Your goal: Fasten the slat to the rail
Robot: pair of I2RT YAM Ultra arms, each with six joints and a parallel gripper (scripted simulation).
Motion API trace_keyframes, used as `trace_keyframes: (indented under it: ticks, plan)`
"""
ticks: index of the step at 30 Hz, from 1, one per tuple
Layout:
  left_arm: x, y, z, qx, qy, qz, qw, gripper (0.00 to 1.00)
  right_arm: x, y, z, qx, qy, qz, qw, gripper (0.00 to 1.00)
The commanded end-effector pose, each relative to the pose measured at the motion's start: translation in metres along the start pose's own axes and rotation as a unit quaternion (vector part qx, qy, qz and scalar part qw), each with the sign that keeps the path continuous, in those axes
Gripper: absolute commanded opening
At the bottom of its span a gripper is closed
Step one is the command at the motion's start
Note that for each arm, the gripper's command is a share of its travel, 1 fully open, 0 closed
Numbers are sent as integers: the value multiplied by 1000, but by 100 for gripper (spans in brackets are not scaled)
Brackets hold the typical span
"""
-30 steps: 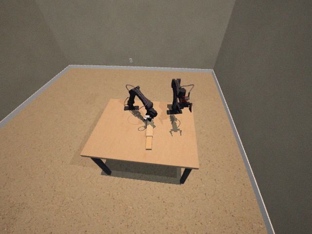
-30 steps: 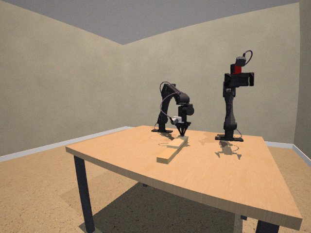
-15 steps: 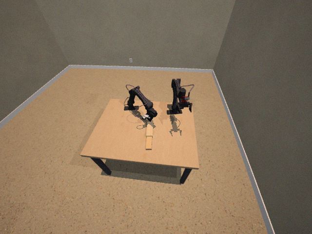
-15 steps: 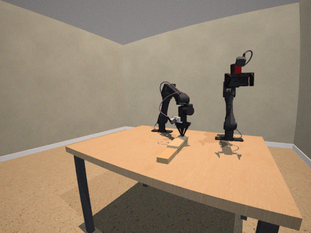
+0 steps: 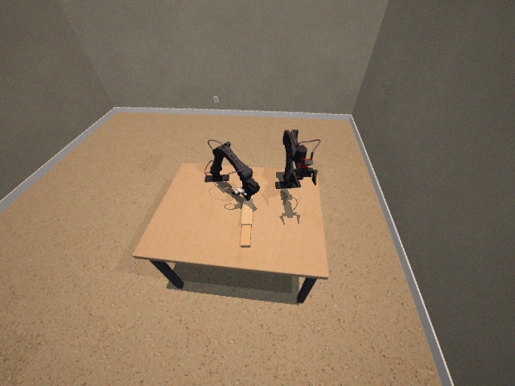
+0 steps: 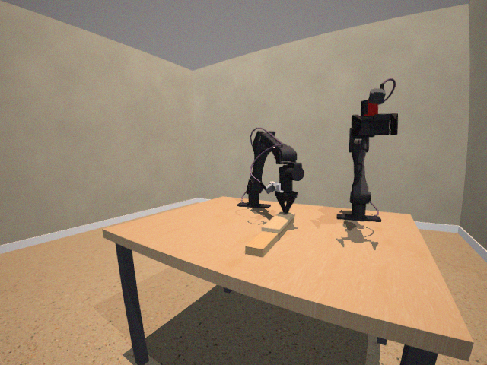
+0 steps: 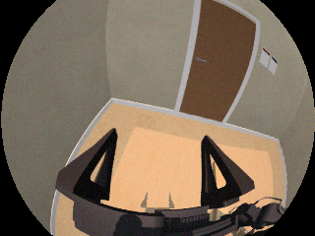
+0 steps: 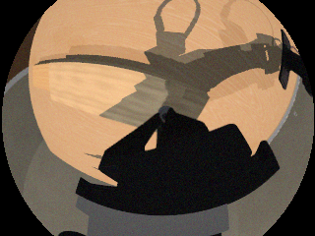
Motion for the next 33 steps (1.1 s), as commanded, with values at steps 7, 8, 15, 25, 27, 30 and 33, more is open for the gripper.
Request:
trace_keyframes:
  ticks: [7, 8, 15, 25, 27, 30, 33]
  plan:
    - [6, 2, 5, 1, -13, -2, 1000, 100, -2, 2, -9, 6, -5, -93, 996, 12]
    - [6, 2, 5, 1, -13, -2, 1000, 100, -2, 2, -9, 6, -5, -103, 995, 12]
    - [6, 2, 5, 1, -13, -2, 1000, 100, -2, 2, -9, 6, -5, -157, 988, 12]
    - [6, 2, 5, 1, -13, -2, 1000, 100, -2, 2, -9, 6, -5, -157, 988, 12]
    - [6, 2, 5, 1, -13, -2, 1000, 100, -2, 2, -9, 6, -5, -157, 988, 12]
    - [6, 2, 5, 1, -13, -2, 1000, 100, -2, 2, -9, 6, -5, -156, 988, 12]
    - [6, 2, 5, 1, -13, -2, 1000, 100, -2, 2, -9, 6, -5, -156, 988, 12]
Point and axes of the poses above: on each arm, the point where the finger pads meet when closed, its own z axis back along the fingers, its own y axis across the jaws, x = y × z, the point moved 8 cm from there along z, back along the fingers, and after that the axes turned 13 degrees about -z, right-handed, at the moved point
